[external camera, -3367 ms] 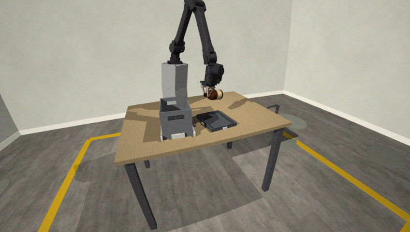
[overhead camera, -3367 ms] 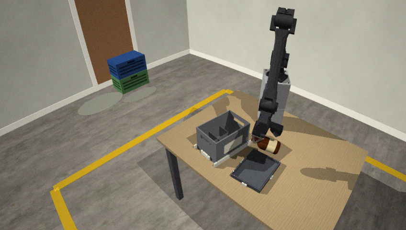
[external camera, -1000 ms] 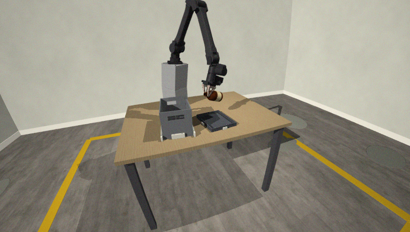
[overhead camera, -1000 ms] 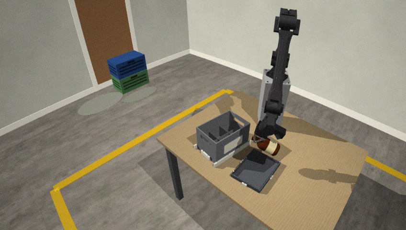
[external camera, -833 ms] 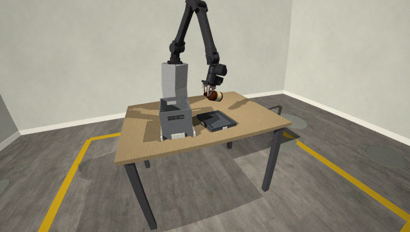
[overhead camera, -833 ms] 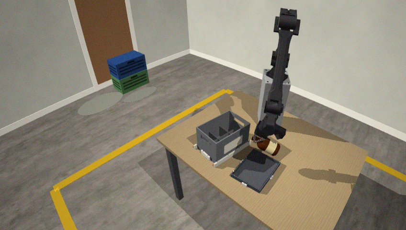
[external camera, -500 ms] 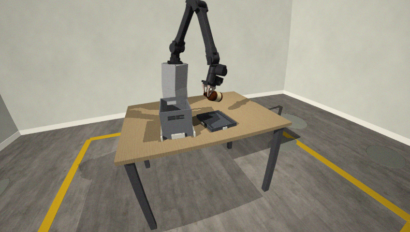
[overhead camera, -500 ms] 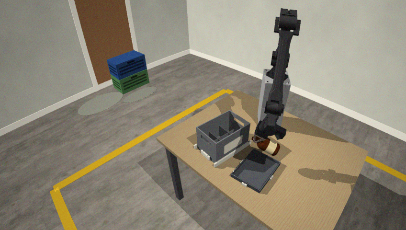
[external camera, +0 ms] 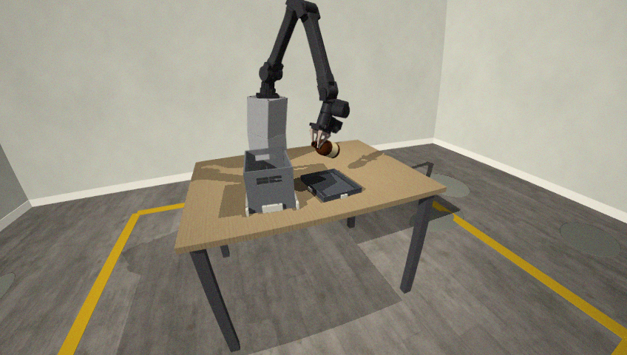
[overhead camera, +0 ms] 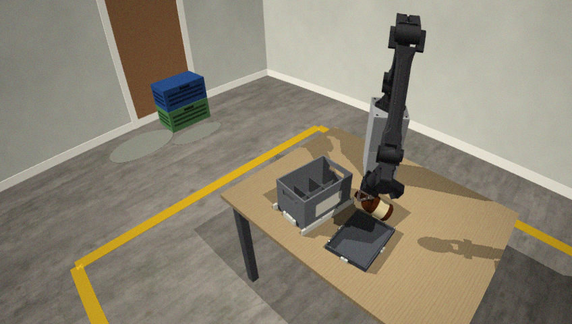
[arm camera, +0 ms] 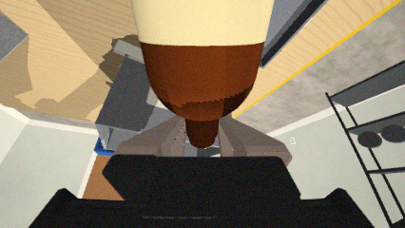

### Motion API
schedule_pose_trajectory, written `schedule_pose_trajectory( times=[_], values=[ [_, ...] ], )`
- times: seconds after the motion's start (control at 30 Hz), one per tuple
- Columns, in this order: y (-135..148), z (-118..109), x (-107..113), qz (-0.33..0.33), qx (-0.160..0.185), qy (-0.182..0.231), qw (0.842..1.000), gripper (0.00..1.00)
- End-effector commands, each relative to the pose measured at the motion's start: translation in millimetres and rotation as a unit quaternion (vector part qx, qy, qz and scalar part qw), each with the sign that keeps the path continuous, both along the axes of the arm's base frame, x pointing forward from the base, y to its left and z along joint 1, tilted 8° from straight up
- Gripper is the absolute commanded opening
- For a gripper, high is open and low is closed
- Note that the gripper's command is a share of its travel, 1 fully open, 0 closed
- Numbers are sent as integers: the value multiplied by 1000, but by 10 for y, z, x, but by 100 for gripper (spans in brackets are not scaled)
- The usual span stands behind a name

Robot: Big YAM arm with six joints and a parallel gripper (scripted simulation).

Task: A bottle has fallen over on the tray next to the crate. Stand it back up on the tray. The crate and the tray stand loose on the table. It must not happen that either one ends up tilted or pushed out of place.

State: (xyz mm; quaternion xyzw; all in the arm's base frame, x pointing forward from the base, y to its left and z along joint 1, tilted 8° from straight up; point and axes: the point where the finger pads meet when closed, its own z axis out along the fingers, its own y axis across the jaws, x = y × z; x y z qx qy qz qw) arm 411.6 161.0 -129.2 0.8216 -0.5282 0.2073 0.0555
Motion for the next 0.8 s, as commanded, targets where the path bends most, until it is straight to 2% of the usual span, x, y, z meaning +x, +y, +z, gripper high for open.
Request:
schedule_pose_trajectory(
  times=[0.0,0.13,0.27,0.4,0.77],
  values=[
    [141,119,129,-4,6,-18,1000,0],
    [111,23,78,-5,-9,-13,1000,0],
    [144,128,129,-7,-12,-28,999,0],
    [123,59,92,-8,-24,-25,999,0],
    [119,94,116,-10,-25,-31,999,0]
  ],
)
